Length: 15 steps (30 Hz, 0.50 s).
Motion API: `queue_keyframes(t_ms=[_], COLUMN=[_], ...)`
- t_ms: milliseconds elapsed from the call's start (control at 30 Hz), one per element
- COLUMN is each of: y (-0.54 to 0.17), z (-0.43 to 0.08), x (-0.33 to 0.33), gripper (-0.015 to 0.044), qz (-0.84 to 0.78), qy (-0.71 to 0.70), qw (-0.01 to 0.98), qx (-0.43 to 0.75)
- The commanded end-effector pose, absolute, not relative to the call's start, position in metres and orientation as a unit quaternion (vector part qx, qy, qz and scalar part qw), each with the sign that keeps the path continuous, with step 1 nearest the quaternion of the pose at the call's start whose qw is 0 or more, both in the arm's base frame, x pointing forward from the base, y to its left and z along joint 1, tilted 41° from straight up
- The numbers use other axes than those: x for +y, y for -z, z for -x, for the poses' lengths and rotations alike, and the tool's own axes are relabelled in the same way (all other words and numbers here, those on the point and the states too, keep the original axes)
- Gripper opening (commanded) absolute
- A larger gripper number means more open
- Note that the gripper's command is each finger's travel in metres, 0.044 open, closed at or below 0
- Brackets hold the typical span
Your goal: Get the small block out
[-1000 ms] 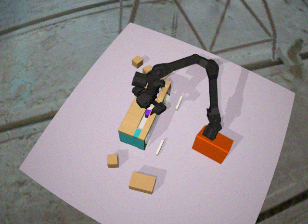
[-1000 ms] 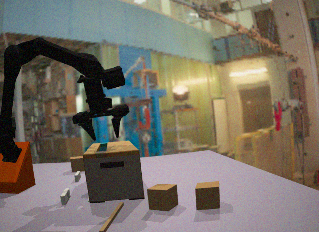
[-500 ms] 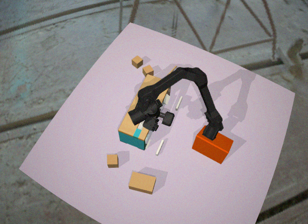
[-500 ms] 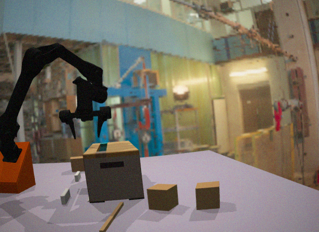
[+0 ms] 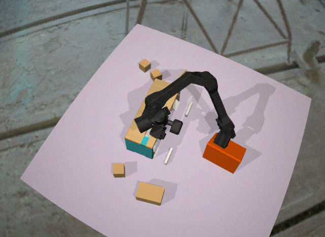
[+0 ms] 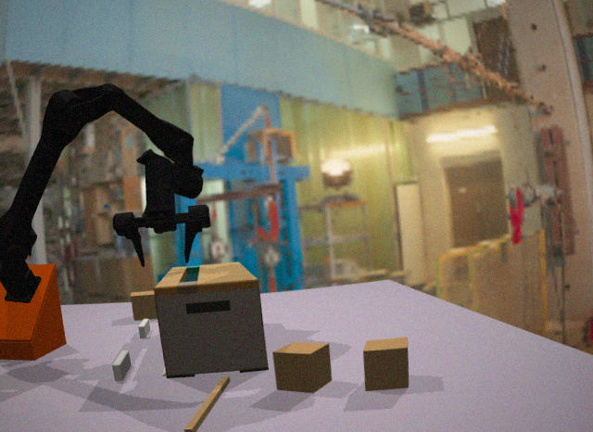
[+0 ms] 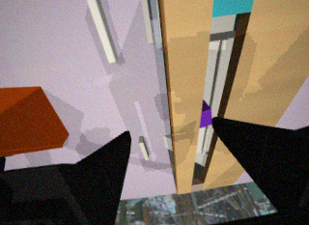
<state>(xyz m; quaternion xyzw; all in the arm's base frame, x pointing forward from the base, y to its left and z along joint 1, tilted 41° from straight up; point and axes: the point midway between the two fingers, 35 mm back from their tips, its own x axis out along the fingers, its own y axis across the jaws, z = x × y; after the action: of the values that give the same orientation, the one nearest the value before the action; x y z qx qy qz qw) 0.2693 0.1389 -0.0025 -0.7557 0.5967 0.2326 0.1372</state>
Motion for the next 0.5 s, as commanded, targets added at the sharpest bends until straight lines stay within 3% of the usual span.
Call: queue_keyframes(t_ms=[0,467], y=[0.010,0.026], z=[-0.270,-0.274], x=[0.132,0.117], gripper=[0.0400,0.0400], qz=[0.756,0.756], qy=[-0.234,-0.233], qw=[0.128,0.128], qx=[0.598,0.598])
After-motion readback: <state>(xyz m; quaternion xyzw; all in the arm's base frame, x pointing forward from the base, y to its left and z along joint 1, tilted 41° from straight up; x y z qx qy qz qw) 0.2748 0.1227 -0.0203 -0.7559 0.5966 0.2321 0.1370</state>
